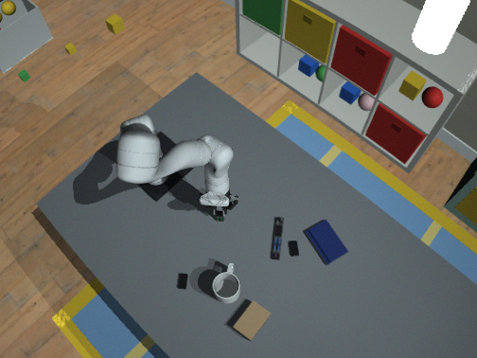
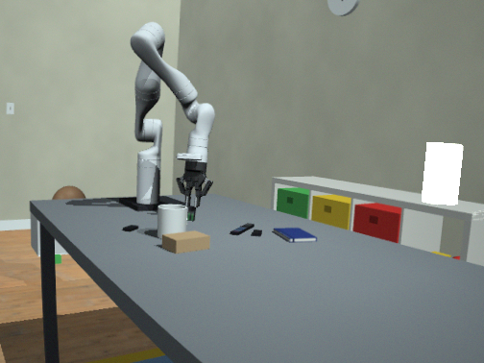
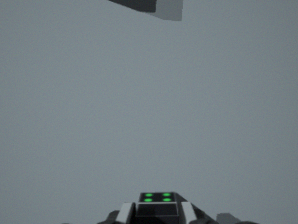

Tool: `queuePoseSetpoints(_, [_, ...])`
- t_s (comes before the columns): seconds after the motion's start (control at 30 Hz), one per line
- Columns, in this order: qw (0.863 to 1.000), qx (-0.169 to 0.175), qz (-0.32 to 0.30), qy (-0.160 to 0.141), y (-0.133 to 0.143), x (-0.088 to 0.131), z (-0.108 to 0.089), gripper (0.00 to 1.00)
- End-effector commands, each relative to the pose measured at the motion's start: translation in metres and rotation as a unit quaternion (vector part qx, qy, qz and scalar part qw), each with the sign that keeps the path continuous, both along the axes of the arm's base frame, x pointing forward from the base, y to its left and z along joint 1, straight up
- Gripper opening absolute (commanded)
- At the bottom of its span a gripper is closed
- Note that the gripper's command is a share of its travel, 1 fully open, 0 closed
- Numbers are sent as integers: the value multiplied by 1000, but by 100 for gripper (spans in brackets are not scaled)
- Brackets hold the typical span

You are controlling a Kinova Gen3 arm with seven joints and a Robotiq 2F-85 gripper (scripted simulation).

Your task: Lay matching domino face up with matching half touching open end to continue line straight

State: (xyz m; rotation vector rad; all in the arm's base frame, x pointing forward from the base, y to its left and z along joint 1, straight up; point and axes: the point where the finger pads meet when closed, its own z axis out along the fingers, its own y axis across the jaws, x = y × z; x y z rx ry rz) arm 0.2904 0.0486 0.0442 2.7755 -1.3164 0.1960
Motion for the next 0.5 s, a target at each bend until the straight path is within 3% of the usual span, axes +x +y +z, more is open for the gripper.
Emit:
queuePoseSetpoints(0.0, [1000, -6, 3, -4, 0, 0, -1, 33])
queuePoseSetpoints(0.47, [1000, -11, 3, -8, 8, -6, -3, 33])
